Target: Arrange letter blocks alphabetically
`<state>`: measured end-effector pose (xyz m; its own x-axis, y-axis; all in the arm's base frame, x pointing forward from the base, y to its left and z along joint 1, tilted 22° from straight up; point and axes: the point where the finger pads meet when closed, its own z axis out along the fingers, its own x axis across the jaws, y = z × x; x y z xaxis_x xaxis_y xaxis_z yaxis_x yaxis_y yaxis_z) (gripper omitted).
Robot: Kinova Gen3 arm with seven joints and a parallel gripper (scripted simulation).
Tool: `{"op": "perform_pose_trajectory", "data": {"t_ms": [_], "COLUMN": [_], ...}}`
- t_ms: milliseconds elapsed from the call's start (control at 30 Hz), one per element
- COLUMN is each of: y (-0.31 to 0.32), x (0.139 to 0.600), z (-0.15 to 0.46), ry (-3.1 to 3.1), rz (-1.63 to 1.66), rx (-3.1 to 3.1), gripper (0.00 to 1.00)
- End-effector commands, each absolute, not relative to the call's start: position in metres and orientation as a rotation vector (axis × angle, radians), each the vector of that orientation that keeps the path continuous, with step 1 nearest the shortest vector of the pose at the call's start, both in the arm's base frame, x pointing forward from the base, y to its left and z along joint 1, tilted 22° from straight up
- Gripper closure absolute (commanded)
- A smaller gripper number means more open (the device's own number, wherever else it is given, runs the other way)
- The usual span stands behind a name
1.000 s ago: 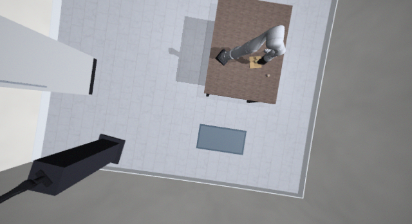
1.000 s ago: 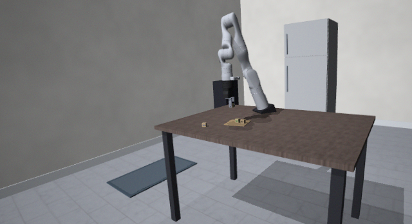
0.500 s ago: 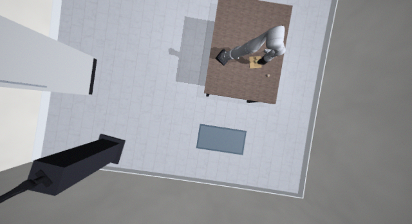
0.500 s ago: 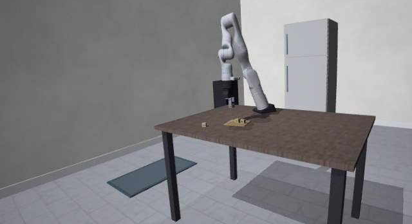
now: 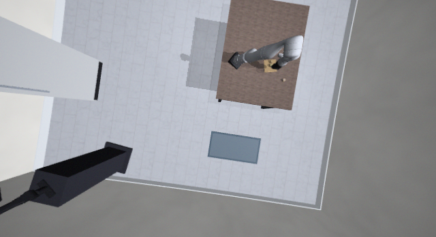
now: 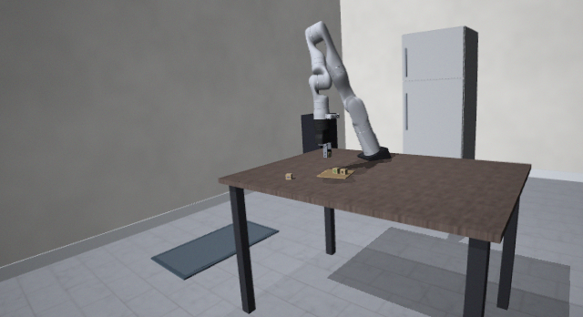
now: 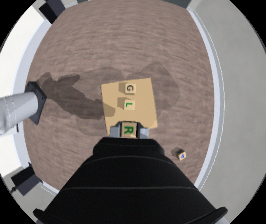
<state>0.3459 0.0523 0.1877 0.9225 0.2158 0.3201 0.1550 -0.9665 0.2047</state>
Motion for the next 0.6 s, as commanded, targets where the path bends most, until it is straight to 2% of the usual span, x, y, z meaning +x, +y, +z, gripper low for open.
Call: {"op": "perform_pose_trajectory", "data": {"t_ms": [0,567], "y": [0.057,0.051], "x": [0.347,0.363], "z": [0.174,0.136], "ry": [0.303,0.302], "rz": [0.502,0.508], "rx": [2.917,2.915], "gripper": [0.51,0.51]}}
